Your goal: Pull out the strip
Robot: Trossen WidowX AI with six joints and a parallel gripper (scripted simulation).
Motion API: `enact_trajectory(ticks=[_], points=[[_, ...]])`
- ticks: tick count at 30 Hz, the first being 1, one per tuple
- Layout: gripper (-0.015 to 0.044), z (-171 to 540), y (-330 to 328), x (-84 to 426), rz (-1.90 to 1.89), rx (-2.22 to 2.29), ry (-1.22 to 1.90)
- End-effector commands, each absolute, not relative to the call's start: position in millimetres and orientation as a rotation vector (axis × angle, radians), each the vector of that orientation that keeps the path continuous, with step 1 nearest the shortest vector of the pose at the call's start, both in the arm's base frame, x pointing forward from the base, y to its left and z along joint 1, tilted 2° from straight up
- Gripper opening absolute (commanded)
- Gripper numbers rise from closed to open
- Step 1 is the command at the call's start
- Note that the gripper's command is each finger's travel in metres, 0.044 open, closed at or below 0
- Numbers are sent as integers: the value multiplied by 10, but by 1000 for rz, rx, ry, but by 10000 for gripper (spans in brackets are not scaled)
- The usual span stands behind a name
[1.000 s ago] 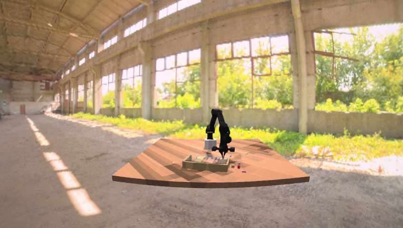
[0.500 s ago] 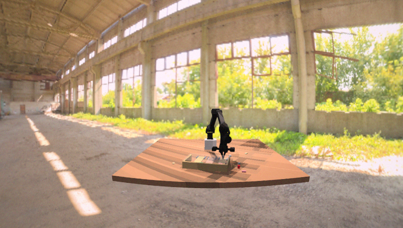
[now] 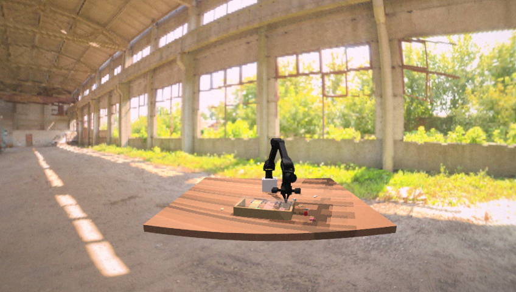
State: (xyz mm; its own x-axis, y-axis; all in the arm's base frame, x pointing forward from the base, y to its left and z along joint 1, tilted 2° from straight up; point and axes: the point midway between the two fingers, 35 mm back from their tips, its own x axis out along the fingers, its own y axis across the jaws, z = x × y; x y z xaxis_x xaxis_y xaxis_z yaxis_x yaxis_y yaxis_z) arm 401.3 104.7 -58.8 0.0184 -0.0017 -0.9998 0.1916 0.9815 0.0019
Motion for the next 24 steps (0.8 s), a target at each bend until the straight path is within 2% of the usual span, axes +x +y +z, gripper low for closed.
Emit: enact_trajectory(ticks=[1,24], points=[[0,-625,1070,3902,-152,149,1563],[0,-646,1148,3558,-151,150,1566]])
